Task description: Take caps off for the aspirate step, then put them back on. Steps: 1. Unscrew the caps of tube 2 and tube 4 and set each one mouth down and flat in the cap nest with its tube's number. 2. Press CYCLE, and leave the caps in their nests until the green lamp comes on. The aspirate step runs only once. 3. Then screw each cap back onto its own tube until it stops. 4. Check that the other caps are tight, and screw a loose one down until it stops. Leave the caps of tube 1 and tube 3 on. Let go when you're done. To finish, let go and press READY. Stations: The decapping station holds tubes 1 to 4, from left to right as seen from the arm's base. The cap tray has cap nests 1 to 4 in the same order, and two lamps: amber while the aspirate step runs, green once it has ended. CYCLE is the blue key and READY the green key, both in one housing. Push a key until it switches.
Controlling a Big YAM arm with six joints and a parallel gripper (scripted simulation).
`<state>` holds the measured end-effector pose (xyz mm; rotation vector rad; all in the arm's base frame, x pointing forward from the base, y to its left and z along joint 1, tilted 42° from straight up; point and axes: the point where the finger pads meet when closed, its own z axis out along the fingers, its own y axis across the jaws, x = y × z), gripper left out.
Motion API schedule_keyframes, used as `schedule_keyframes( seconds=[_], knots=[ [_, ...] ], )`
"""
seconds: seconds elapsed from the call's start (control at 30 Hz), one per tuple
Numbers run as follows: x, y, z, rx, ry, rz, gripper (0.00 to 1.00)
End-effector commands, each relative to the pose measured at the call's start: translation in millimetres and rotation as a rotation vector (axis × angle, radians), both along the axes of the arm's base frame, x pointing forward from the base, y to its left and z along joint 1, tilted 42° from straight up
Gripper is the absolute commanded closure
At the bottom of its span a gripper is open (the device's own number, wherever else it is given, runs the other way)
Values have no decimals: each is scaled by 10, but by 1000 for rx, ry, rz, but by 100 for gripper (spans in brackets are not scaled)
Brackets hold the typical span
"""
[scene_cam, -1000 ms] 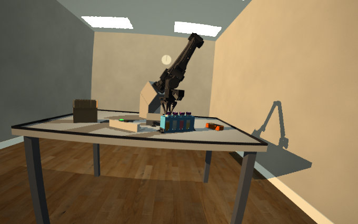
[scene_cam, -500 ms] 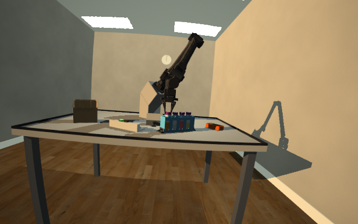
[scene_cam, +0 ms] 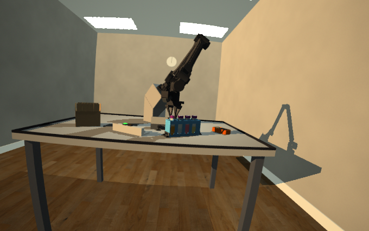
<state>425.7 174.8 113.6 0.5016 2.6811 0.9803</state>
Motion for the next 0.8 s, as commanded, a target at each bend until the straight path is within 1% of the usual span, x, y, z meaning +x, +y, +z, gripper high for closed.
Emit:
schedule_keyframes(
  seconds=[0.0, 0.27, 0.3, 0.47, 0.53, 0.63, 0.77],
  knots=[
    [44, 68, 176, 100, 93, -165, 100],
    [37, 74, 169, 237, 325, -453, 100],
    [36, 74, 169, 239, 328, -456, 100],
    [35, 78, 167, 326, 474, -639, 100],
    [35, 78, 167, 326, 474, -639, 100],
    [33, 82, 165, 374, 557, -741, 100],
    [36, 77, 166, 375, 557, -742, 100]
  ],
)
